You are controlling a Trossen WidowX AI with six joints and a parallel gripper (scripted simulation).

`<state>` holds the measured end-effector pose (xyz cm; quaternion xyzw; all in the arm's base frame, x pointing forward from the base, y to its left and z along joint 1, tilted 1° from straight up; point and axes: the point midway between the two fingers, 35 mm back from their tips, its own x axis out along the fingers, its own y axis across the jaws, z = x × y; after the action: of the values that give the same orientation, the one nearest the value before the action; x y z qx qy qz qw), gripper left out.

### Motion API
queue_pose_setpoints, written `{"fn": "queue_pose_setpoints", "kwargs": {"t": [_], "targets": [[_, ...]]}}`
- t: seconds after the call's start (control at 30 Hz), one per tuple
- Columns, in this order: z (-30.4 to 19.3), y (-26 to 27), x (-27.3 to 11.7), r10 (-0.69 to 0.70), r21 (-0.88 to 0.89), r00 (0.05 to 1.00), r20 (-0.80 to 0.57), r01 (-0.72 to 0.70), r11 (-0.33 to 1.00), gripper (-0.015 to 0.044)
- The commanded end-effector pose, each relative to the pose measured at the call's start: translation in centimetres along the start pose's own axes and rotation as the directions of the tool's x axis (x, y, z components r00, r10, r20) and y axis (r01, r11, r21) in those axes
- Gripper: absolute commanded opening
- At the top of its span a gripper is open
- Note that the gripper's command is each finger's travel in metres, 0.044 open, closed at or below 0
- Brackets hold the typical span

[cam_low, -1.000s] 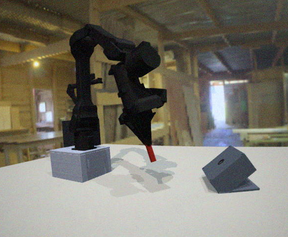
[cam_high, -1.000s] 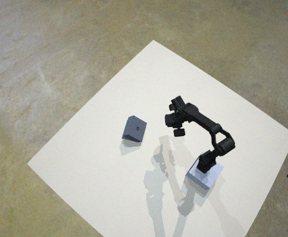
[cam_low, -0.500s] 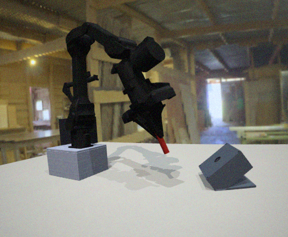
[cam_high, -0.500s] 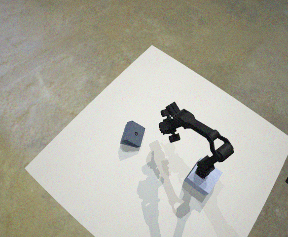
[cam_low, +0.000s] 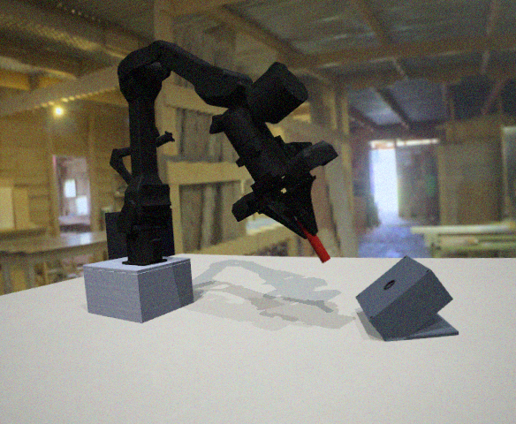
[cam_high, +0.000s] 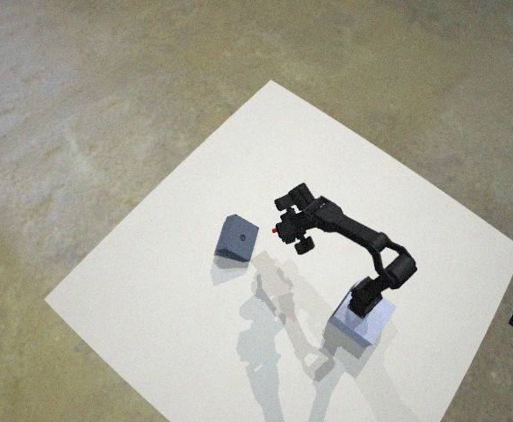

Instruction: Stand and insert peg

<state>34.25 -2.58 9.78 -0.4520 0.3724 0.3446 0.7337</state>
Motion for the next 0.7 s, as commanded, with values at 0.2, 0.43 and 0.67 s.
{"fn": "queue_pose_setpoints", "kwargs": {"t": [0.2, 0.43, 0.67], "targets": [[2.6, -0.6, 0.2, -0.038, -0.124, 0.996, 0.075, 0.047, 0.991, 0.0000], [3.9, -0.9, 0.3, -0.054, -0.182, 0.992, 0.112, 0.074, 0.980, 0.0000], [4.1, -1.1, 1.1, -0.056, -0.189, 0.992, 0.116, 0.078, 0.979, 0.0000]]}}
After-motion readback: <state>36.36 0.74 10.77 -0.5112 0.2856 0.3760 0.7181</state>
